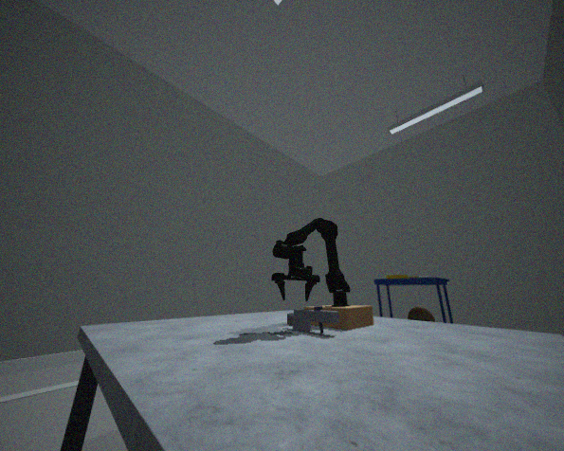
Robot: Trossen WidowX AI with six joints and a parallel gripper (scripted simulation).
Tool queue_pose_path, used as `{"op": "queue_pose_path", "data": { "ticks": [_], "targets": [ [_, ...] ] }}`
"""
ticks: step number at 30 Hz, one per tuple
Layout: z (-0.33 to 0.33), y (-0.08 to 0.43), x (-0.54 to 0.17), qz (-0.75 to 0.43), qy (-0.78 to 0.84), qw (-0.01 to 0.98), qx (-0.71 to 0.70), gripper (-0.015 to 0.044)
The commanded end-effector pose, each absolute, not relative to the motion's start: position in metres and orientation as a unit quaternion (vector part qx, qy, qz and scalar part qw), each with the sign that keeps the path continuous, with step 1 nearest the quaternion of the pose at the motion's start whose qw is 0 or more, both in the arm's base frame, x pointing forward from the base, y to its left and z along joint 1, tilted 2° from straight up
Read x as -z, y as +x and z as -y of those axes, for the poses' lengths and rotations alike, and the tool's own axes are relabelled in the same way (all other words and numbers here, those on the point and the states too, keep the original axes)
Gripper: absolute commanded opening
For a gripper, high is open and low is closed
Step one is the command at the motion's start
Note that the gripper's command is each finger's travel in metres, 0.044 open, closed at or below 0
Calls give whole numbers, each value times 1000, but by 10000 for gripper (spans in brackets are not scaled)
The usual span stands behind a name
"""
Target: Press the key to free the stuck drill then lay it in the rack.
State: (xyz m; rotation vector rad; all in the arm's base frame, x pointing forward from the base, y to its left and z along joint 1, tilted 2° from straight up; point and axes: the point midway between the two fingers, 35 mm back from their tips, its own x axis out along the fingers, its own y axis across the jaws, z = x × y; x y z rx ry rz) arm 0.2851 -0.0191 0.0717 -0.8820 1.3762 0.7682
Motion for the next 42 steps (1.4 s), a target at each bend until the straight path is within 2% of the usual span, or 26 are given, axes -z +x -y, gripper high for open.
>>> {"op": "queue_pose_path", "data": {
  "ticks": [1,6,42],
  "targets": [
    [52,275,-53,-551,-458,563,-412,440],
    [73,266,-37,-512,-511,505,-470,440],
    [66,269,-5,-512,-511,505,-470,440]
  ]
}}
